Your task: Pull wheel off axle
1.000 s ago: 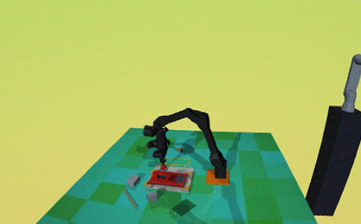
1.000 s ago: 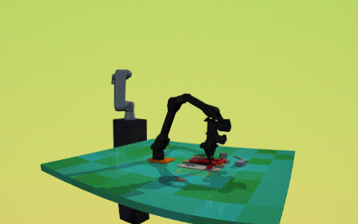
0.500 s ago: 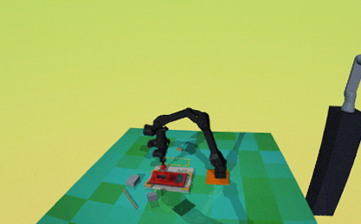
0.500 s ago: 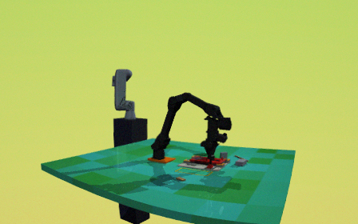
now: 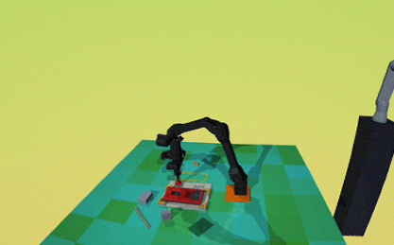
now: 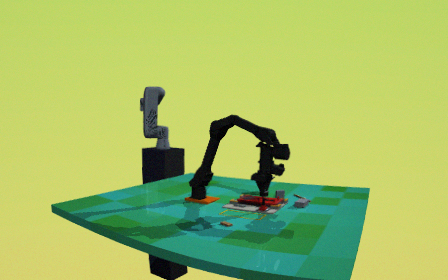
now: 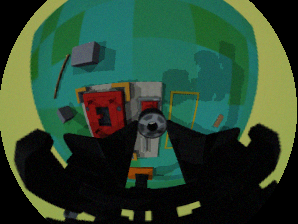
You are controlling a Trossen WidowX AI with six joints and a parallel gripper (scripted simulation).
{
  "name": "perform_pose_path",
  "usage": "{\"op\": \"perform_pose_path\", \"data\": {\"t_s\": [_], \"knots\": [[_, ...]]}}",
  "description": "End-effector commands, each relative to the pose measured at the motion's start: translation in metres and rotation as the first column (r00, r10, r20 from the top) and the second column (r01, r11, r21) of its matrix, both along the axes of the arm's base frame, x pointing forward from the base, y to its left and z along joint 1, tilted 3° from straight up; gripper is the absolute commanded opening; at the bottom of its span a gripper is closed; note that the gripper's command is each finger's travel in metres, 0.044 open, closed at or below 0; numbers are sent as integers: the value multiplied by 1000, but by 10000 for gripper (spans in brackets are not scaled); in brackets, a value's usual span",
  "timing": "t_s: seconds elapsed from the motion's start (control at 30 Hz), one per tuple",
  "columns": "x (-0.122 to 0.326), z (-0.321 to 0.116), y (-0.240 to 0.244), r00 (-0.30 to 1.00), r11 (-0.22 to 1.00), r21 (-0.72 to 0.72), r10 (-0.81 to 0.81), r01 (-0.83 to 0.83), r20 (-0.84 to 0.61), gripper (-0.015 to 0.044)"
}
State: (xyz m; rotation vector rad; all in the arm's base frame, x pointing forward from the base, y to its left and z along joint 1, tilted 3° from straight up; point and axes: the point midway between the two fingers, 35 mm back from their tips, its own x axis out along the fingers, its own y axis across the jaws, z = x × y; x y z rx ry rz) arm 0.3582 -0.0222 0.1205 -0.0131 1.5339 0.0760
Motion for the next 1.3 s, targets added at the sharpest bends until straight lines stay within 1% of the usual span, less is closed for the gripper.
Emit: {"op": "perform_pose_path", "data": {"t_s": [0.0, 0.17, 0.23, 1.1, 1.27], "knots": [[0, 13, 0, 1000, 1000, 1, 3, -3, 5, 0], [0, 25, -1, 1000, 1000, 1, 3, -3, 5, 0], [-1, 17, -4, 1000, 1000, -1, 0, 0, 4, 0], [-48, 20, -94, 1000, 1000, -6, 3, -3, 1, 0], [-51, 19, -99, 1000, 1000, -6, 3, -3, 1, 0]]}}
